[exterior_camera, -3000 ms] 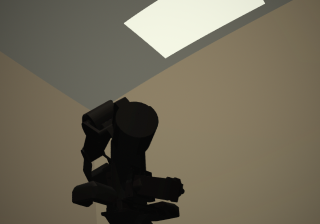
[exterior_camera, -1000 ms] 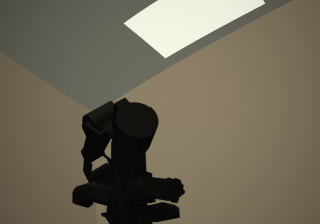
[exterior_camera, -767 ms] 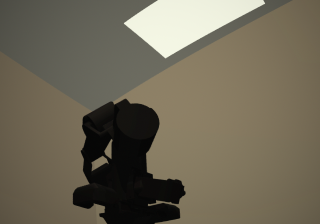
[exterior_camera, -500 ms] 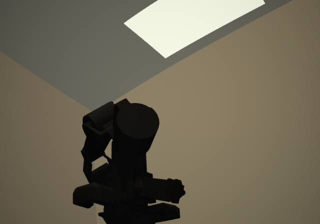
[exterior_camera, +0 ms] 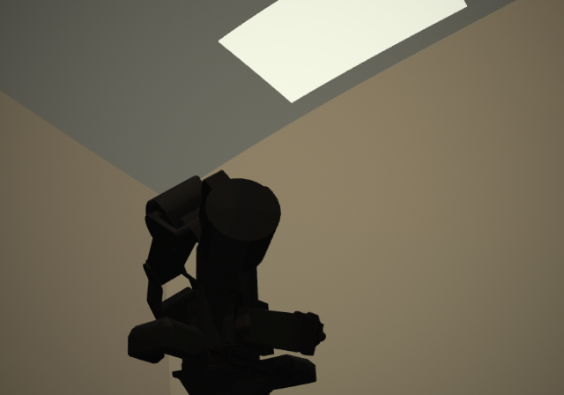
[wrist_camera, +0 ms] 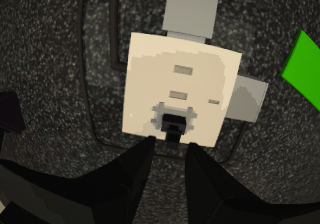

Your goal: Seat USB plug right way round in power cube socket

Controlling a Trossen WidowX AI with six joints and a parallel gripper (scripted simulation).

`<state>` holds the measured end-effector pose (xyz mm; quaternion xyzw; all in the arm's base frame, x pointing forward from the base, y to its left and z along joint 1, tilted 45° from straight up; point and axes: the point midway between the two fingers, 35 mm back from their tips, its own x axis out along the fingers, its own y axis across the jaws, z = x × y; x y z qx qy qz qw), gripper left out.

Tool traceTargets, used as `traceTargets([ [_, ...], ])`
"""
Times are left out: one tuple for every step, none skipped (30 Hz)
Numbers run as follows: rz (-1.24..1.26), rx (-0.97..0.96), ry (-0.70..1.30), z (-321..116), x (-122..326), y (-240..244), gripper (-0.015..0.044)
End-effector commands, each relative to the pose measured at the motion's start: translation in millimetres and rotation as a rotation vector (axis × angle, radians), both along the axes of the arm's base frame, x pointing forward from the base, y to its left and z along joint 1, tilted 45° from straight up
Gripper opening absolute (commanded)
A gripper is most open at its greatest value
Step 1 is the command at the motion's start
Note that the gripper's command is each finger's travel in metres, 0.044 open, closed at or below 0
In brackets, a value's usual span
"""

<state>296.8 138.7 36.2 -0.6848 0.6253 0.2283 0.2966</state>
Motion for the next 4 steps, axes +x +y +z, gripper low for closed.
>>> traceTargets([
  [-0.001, 0.003, -0.001, 2.5, -0.6, 3.6, 0.0095],
  [-0.001, 0.003, -0.001, 3.2, -0.7, 4.3, 0.0095],
  [-0.001, 0.003, -0.001, 3.9, -0.8, 5.0, 0.0095],
  [-0.001, 0.003, -0.001, 4.6, -0.9, 5.7, 0.0095],
])
